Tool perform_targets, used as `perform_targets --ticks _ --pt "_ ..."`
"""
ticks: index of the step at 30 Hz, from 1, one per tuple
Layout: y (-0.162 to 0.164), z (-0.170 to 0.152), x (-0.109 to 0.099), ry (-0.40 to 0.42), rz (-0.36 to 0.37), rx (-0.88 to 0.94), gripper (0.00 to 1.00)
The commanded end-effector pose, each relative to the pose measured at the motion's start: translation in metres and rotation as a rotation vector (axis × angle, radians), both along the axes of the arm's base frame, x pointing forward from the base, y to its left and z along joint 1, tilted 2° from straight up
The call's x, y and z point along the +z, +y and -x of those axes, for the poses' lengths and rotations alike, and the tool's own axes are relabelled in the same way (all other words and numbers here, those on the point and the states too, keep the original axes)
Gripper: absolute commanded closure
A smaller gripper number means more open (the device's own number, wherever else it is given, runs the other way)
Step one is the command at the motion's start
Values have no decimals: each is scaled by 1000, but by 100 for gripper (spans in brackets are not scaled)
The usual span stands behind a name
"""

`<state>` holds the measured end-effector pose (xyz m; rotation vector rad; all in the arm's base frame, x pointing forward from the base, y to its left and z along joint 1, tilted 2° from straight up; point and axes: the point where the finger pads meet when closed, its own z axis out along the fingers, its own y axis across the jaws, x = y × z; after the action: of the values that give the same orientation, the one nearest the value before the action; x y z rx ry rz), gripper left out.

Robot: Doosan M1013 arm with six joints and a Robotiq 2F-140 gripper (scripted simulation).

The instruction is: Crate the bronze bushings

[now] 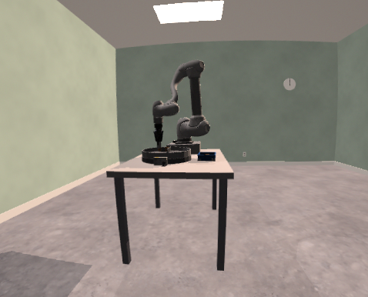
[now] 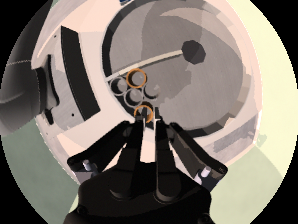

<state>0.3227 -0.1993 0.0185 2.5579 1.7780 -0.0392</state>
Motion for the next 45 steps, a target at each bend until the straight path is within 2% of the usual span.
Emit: perform_targets --ticks 1,9,10,45 --pt "0 0 0 0 0 0 90" --pt "0 0 0 0 0 0 90" --pt "0 0 0 0 0 0 100" --pt "0 0 0 0 0 0 100"
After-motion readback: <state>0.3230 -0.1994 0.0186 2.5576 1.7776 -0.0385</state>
